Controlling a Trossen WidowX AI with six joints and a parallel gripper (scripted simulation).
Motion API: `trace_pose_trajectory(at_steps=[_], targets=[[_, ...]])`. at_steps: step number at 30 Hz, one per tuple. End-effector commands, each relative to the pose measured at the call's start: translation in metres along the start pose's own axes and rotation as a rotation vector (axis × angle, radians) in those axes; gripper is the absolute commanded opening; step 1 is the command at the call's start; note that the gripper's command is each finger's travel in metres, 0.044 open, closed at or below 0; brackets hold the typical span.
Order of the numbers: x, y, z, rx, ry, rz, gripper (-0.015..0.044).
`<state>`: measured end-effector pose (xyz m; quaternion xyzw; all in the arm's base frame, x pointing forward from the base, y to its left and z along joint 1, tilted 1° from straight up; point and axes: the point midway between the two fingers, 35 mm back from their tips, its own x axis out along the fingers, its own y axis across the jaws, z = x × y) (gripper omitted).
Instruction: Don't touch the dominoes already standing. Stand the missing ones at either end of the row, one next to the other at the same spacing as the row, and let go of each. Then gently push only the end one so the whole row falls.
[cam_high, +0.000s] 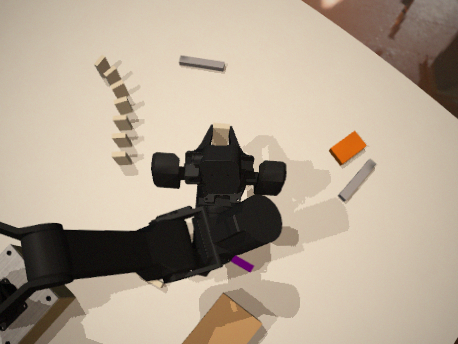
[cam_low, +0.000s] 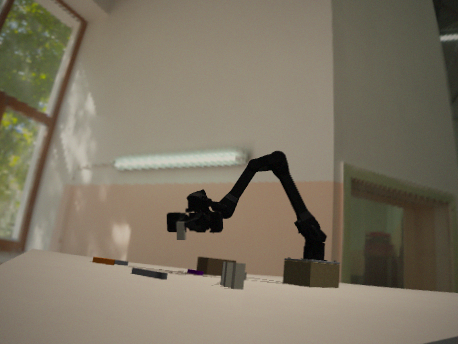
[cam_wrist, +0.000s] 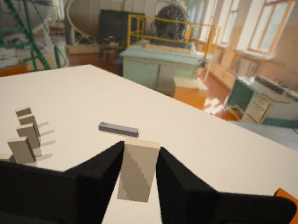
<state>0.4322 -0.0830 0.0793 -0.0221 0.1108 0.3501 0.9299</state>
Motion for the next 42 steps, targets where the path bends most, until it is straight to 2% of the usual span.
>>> trace_pose_trajectory(at_steps=[1,9,27,42], targets=[[-0.010,0.011,0.002,-0.020,-0.056,0.033,0.0107],[-0.031,0.034,0.002,-0.073,-0.146,0.100,0.0107],[-0.031,0.035,0.001,-0.074,-0.148,0.102,0.0107],[-0.014,0.027,-0.046,-0.074,-0.146,0.099,0.0107]])
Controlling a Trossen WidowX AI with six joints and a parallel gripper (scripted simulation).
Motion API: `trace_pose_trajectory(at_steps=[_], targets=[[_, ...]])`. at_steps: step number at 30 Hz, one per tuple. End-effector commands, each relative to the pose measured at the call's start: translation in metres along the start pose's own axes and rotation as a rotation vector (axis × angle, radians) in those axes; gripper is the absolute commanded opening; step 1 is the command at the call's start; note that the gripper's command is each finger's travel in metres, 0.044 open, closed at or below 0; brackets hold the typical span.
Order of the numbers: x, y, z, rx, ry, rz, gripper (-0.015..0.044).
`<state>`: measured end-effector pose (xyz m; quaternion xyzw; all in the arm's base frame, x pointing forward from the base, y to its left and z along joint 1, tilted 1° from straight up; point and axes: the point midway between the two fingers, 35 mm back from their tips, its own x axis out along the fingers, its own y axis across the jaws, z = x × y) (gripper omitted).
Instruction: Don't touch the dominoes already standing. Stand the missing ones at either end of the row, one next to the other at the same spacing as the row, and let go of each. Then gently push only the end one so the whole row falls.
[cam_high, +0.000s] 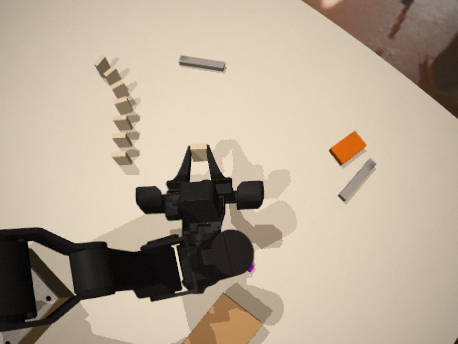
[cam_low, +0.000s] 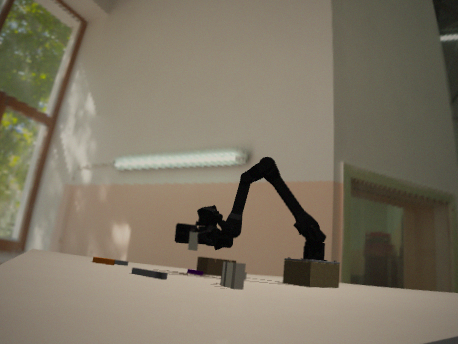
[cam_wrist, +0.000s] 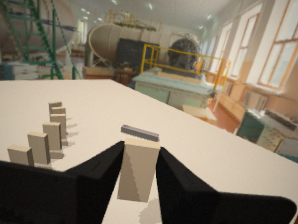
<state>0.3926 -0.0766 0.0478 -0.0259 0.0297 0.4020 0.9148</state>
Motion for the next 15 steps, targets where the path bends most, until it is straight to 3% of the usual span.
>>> trace_pose_trajectory(at_steps=[1,15], targets=[[0.003,-0.002,-0.013,0.001,0.002,-0.004,0.0107],[0.010,0.004,-0.064,0.002,0.003,-0.007,0.0107]])
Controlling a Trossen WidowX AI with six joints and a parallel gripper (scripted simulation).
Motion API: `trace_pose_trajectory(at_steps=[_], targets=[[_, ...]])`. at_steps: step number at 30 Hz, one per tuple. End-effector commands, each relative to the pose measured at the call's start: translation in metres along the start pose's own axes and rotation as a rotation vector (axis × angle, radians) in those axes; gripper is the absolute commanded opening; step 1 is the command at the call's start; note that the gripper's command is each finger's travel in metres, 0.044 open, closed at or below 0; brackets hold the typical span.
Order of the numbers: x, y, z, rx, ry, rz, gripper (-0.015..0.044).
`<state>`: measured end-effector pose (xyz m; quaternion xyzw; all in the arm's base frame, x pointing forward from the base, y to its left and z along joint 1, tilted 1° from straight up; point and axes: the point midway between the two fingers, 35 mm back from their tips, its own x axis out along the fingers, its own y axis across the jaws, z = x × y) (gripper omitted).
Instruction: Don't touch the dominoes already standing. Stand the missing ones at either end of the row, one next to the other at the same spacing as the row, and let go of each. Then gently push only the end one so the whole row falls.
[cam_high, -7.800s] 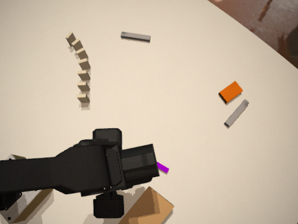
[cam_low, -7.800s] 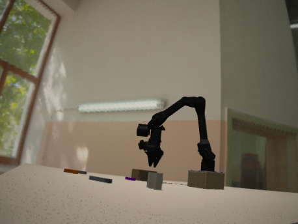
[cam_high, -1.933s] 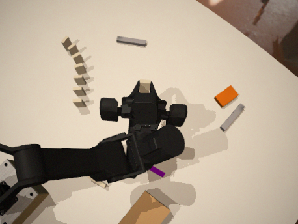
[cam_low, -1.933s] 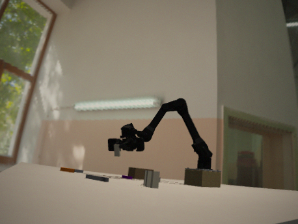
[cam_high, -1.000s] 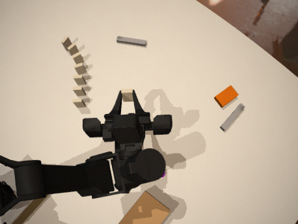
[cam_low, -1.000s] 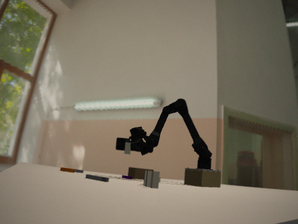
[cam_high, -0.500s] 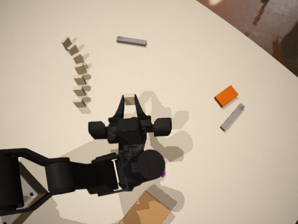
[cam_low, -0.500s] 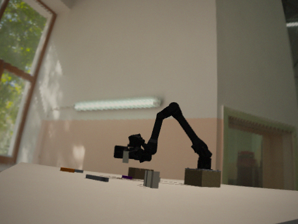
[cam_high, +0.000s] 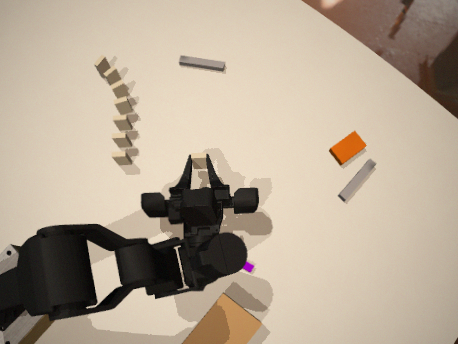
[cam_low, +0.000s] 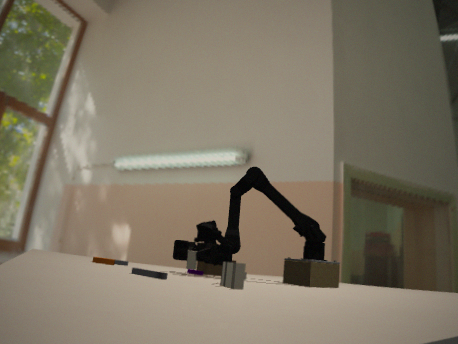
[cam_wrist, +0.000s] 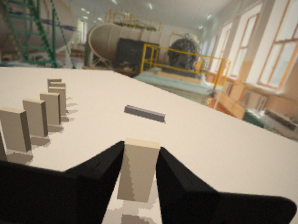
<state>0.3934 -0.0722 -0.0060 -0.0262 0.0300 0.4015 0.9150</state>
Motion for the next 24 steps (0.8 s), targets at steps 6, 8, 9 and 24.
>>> trace_pose_trajectory(at_steps=[6,8,9,24], targets=[[0.0023,0.0012,-0.0155,0.002,0.002,-0.006,0.0107],[0.0023,0.0012,-0.0155,0.002,0.002,-0.006,0.0107],[0.0023,0.0012,-0.0155,0.002,0.002,-0.006,0.0107],[0.0023,0.0012,-0.0155,0.002,0.002,-0.006,0.0396]])
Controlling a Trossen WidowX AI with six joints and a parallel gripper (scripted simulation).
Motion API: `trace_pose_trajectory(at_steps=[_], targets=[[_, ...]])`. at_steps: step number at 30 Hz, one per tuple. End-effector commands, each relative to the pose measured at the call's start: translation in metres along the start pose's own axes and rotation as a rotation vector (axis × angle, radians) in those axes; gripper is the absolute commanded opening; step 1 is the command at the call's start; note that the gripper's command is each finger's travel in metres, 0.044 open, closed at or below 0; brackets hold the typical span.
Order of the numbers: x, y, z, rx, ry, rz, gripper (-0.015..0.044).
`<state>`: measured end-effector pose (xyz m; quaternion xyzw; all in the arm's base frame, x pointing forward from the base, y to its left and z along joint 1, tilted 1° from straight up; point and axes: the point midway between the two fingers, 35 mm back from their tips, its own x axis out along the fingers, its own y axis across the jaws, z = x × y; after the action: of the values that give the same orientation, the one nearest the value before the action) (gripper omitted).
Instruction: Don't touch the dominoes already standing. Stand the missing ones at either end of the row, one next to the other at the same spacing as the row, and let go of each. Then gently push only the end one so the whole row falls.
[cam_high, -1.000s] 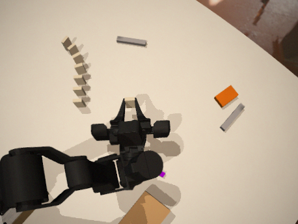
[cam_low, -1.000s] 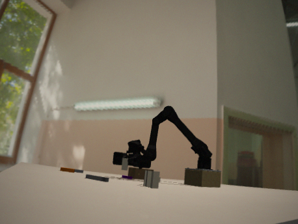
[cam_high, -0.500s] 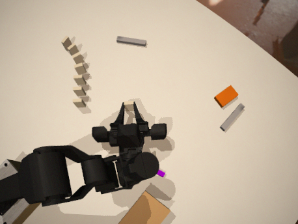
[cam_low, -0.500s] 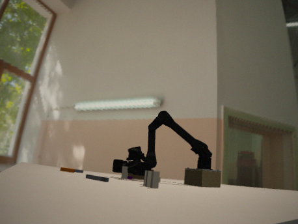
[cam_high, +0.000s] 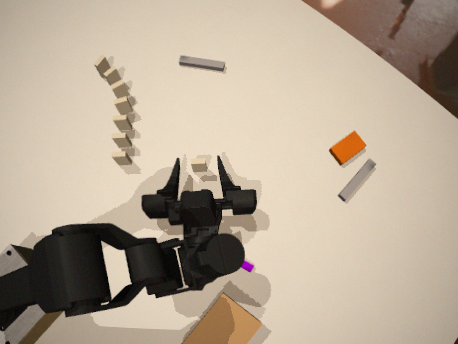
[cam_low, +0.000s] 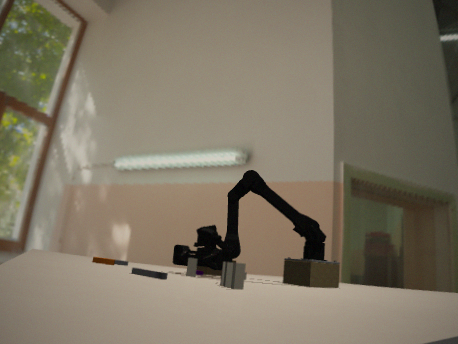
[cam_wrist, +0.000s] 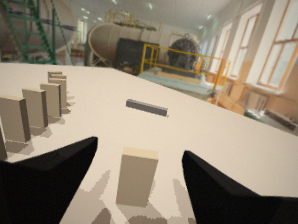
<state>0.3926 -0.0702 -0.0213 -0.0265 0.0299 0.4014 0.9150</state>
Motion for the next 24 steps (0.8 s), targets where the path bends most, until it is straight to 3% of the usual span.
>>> trace_pose_trajectory(at_steps=[1,5,11,16,24], targets=[[0.000,-0.001,0.000,0.003,0.002,-0.006,0.0422],[0.000,-0.001,0.001,0.003,0.002,-0.006,0.0440],[-0.004,-0.001,0.048,0.000,0.000,0.000,0.0440],[0.001,-0.009,0.049,0.013,0.022,-0.021,0.0440],[0.054,-0.068,0.042,0.128,0.399,-0.206,0.0440]])
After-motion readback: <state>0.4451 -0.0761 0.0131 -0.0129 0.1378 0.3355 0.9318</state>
